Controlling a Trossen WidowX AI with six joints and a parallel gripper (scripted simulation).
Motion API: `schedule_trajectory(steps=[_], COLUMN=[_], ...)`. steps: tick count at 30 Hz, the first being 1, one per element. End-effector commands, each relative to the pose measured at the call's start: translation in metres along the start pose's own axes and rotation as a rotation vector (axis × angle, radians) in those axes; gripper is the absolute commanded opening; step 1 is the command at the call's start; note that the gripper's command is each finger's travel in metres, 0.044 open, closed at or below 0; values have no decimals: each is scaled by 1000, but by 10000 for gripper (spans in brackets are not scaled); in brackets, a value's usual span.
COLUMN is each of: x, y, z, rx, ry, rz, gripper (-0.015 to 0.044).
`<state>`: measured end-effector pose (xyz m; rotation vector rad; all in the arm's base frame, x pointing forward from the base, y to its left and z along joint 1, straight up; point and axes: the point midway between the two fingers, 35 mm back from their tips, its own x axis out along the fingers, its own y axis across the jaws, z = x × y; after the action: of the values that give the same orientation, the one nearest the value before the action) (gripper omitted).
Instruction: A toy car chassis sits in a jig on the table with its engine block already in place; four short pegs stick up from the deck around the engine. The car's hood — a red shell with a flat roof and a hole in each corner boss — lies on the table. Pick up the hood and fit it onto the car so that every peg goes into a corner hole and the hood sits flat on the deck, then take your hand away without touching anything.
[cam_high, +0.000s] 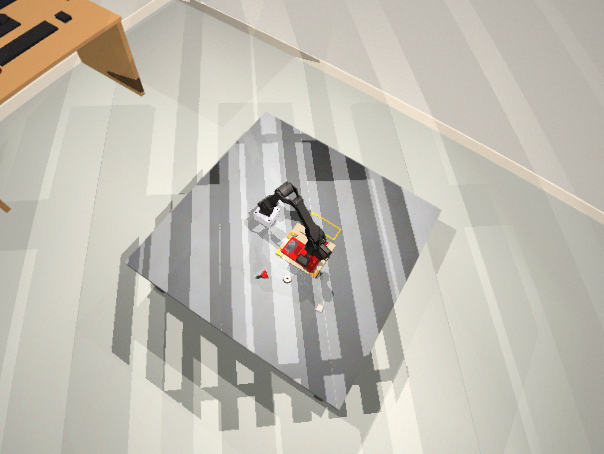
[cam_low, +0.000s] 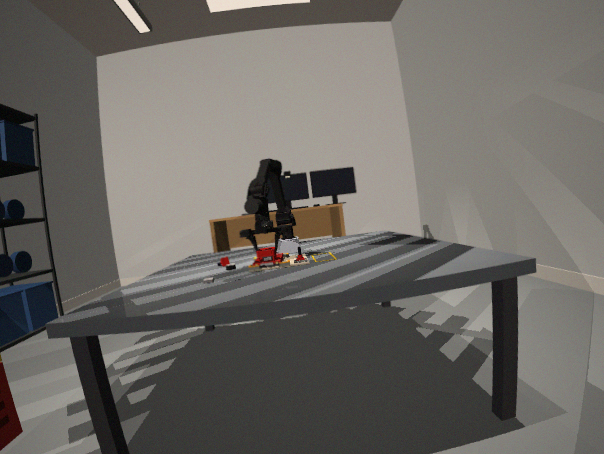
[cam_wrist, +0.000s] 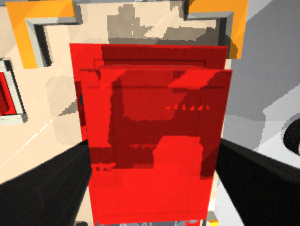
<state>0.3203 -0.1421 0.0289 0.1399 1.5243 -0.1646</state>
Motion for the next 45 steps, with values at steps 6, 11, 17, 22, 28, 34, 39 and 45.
schedule_trajectory(steps=[6, 11, 17, 22, 28, 34, 39, 45], x=[2, 3, 6, 8, 11, 14, 14, 14], y=[0, 0, 0, 0, 0, 0, 0, 0], z=[0, 0, 0, 0, 0, 0, 0, 0], rx=[-1, -1, -1, -1, -1, 0, 0, 1], ry=[4, 4, 4, 4, 4, 4, 4, 3], rz=[5, 5, 4, 4, 4, 4, 4, 3], gripper=[0, 0, 0, 0, 0, 0, 0, 79])
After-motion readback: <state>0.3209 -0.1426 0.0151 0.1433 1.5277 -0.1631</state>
